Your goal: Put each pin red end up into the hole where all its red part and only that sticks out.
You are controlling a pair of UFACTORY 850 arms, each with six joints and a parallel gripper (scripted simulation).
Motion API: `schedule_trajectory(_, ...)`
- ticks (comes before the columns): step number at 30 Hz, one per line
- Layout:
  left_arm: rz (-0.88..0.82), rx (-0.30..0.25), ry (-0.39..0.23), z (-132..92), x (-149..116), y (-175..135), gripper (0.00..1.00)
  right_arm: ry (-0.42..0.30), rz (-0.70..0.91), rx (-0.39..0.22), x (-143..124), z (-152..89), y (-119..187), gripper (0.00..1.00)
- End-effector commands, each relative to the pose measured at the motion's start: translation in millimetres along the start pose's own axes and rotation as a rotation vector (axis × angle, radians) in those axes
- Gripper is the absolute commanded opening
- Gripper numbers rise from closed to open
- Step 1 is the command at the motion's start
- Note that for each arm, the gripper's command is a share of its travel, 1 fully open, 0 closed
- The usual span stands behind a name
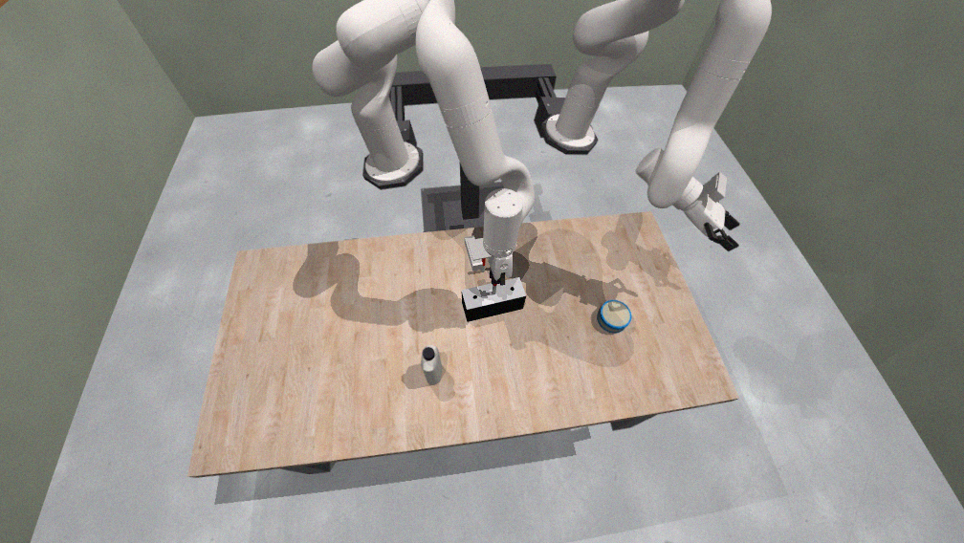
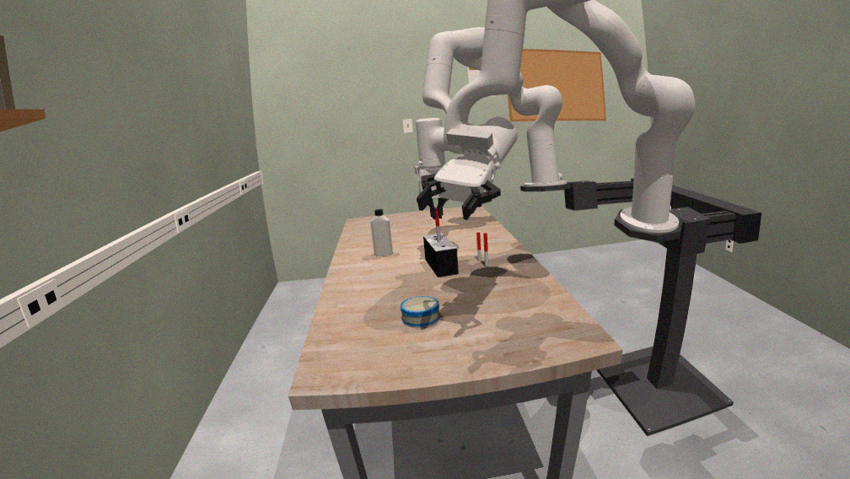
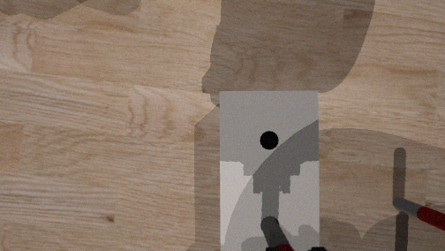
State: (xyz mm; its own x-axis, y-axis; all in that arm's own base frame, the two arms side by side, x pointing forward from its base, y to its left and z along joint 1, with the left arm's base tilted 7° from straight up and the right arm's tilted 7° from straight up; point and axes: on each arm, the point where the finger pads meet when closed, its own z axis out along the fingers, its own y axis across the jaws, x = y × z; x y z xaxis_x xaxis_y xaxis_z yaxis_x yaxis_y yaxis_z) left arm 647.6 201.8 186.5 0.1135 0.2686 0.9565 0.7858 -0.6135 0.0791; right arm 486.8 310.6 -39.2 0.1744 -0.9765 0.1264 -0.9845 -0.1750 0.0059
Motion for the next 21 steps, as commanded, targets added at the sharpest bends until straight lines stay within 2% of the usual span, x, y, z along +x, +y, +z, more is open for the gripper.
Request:
schedule_trajectory(1,-0.001,-0.001,0.002,0.1,1.1,0.5,1.0,-0.003,0.001,0.004,0.7,-1.9,-0.5,0.0)
schedule_trajectory(21,-0.001,-0.001,0.002,0.1,1.1,0.5,1.0,-0.002,0.0,0.003,-0.8,3.0,-0.3,0.0)
